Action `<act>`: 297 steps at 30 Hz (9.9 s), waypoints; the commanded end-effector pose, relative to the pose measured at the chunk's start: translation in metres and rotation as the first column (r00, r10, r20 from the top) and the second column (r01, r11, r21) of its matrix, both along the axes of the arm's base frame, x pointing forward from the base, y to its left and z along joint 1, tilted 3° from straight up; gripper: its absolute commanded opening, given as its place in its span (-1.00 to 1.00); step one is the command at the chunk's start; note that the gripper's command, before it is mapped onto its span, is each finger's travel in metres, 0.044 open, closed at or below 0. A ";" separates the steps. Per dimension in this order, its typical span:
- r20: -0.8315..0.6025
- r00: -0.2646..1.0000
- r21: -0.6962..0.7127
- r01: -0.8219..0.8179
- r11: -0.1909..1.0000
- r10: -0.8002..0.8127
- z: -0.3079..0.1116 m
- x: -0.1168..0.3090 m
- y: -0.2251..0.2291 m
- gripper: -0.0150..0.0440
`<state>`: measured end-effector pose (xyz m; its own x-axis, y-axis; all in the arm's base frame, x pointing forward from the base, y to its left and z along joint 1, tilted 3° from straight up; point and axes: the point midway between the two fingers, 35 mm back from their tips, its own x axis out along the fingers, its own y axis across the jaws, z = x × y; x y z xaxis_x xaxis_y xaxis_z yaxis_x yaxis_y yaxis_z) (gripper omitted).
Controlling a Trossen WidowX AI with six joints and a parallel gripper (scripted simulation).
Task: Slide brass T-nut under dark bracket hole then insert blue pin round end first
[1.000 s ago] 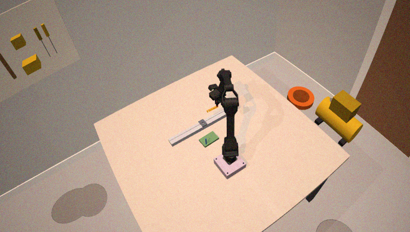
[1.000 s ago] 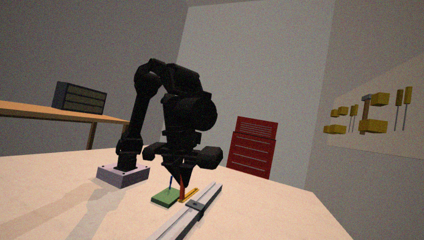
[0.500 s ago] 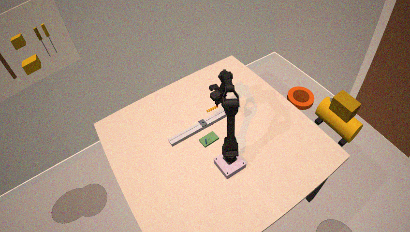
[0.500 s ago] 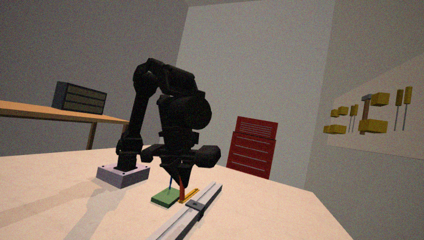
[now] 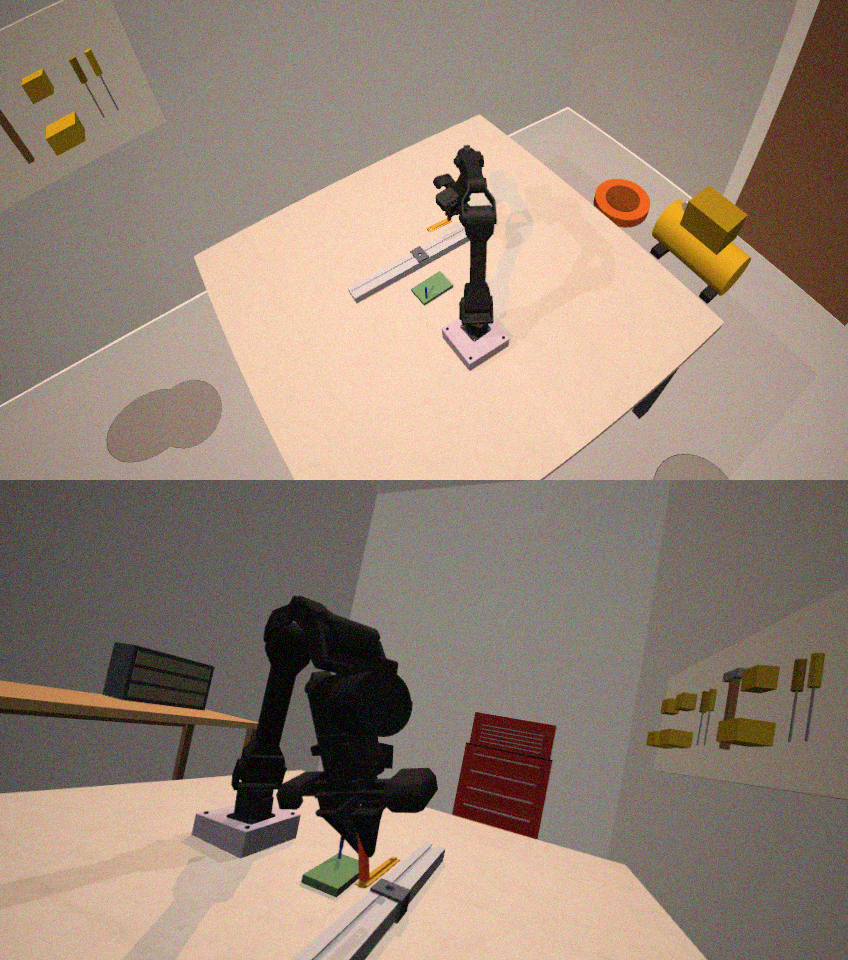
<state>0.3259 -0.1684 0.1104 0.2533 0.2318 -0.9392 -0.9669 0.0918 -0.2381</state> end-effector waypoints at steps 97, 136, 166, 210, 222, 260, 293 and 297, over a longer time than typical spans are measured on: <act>0.327 0.945 -0.032 -0.013 0.999 0.022 -0.009 -0.023 0.003 -1.00; 0.443 0.895 -0.068 -0.022 0.997 0.050 -0.011 -0.034 0.007 -1.00; 0.473 0.879 -0.073 -0.031 0.997 0.062 -0.038 -0.037 0.006 -1.00; 0.473 0.879 -0.065 -0.038 0.997 0.064 -0.081 -0.040 0.005 -1.00; 0.473 0.879 -0.065 -0.038 0.997 0.064 -0.081 -0.040 0.005 -1.00; 0.413 0.909 -0.055 -0.040 0.998 0.059 -0.080 -0.037 0.005 -1.00; 0.336 0.940 -0.045 -0.040 0.998 0.053 -0.078 -0.033 0.003 -1.00; 0.327 0.944 -0.044 -0.040 0.998 0.052 -0.078 -0.033 0.003 -1.00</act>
